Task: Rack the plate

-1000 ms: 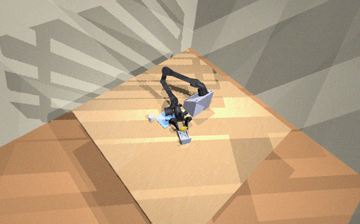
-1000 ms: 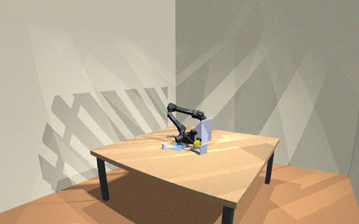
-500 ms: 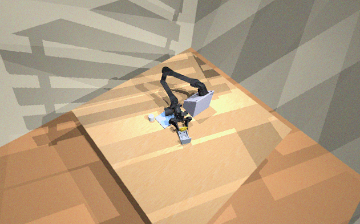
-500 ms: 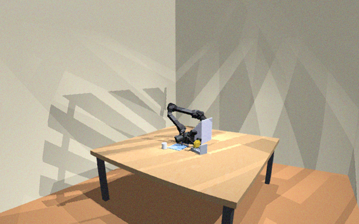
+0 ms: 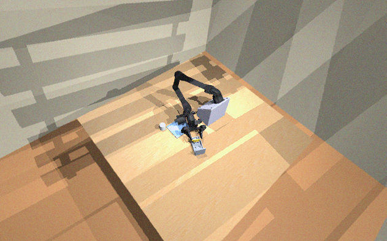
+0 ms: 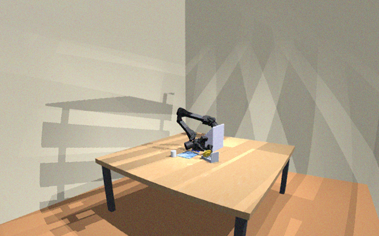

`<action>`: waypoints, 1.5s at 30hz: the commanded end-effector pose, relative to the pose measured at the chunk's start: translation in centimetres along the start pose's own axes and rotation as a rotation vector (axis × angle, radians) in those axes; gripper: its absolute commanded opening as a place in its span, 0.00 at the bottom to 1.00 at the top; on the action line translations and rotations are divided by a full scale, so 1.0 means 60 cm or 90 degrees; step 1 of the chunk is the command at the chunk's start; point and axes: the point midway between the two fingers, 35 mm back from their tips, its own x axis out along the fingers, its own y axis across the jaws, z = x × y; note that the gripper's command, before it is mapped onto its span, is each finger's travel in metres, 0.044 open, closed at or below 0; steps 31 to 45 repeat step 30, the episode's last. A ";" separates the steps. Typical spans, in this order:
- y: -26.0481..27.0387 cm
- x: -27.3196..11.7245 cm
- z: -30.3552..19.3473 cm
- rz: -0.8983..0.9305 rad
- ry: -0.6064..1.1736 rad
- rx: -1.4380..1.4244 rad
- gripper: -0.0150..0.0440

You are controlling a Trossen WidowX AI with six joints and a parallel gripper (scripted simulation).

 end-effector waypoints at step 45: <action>-0.042 -0.023 0.174 0.121 0.140 0.283 0.93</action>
